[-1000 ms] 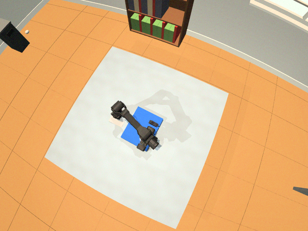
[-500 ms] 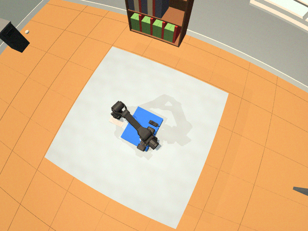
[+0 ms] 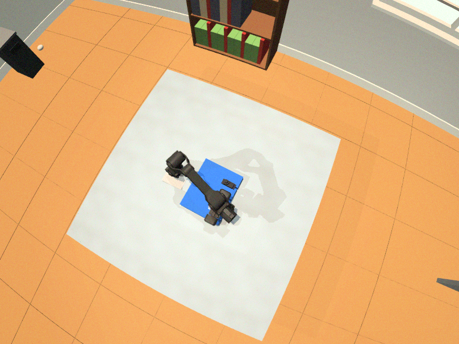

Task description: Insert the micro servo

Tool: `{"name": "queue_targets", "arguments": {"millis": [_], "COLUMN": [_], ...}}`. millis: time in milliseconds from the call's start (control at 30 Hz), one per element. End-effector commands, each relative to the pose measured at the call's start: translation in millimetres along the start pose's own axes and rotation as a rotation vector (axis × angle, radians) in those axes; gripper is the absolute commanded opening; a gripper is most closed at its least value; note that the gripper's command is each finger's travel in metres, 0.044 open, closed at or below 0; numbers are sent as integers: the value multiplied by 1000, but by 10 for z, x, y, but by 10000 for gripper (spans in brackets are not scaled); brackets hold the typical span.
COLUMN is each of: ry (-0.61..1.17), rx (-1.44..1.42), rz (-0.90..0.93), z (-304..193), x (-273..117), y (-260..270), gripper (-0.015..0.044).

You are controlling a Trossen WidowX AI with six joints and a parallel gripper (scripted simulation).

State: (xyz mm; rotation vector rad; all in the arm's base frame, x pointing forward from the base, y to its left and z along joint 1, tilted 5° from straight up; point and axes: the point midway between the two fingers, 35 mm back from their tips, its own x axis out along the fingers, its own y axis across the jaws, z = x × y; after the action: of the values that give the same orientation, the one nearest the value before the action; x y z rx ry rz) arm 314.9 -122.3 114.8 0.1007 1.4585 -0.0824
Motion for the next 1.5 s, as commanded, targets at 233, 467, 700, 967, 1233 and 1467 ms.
{"name": "queue_targets", "arguments": {"millis": [233, 467, 700, 967, 1233, 1467], "ry": [-1, -1, 3, 8, 6, -50], "rx": [4, 4, 4, 4, 4, 9], "rz": [-1, -1, 0, -2, -3, -30], "z": [2, -44, -148, -1016, -1100, -1048], "x": [-58, -346, -403, -944, -1000, -1376], "y": [0, 13, -6, -7, 4, -9], "gripper": [187, 187, 266, 440, 440, 440]}}
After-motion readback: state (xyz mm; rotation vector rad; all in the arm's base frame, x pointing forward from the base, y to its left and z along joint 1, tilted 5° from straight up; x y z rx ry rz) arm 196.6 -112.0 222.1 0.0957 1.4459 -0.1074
